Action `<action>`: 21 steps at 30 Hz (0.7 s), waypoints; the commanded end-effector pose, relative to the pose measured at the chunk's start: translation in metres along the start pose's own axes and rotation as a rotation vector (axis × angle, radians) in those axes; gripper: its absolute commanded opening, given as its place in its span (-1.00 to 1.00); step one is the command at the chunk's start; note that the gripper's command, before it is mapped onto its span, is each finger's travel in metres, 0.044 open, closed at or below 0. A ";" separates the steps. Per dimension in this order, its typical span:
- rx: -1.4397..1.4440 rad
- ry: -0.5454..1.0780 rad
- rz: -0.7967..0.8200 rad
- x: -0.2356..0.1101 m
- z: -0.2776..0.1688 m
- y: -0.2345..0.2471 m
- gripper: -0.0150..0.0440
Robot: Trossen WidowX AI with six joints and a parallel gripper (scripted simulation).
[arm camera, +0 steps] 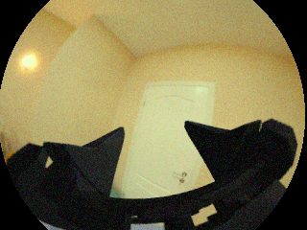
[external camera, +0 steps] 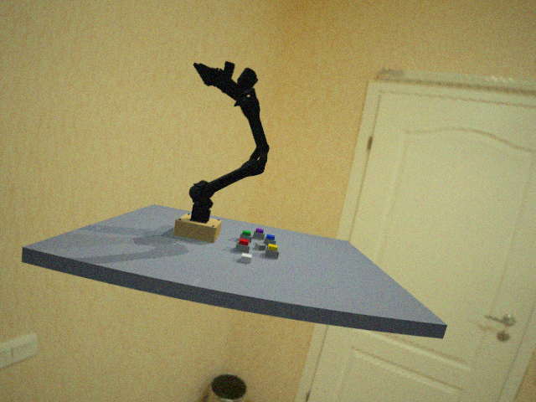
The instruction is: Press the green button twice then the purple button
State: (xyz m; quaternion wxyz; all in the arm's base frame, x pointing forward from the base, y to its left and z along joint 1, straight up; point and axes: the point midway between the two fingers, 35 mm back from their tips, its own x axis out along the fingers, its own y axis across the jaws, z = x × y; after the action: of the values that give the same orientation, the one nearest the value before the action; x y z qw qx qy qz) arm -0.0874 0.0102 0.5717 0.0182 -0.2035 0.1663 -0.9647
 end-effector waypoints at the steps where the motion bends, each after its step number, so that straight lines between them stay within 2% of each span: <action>1: 0.004 0.001 0.010 0.001 -0.001 0.002 0.86; 7: 0.101 0.049 0.348 0.026 -0.024 0.072 0.86; 11: 0.148 0.085 0.604 0.024 -0.035 0.131 0.86; 16: 0.173 0.130 0.922 -0.003 -0.042 0.204 0.86; 21: 0.154 0.172 1.233 -0.056 -0.046 0.264 0.86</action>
State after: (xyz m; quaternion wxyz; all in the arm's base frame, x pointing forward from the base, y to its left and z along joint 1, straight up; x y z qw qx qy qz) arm -0.0915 -0.1904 0.4521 0.5031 -0.0268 0.1665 -0.8476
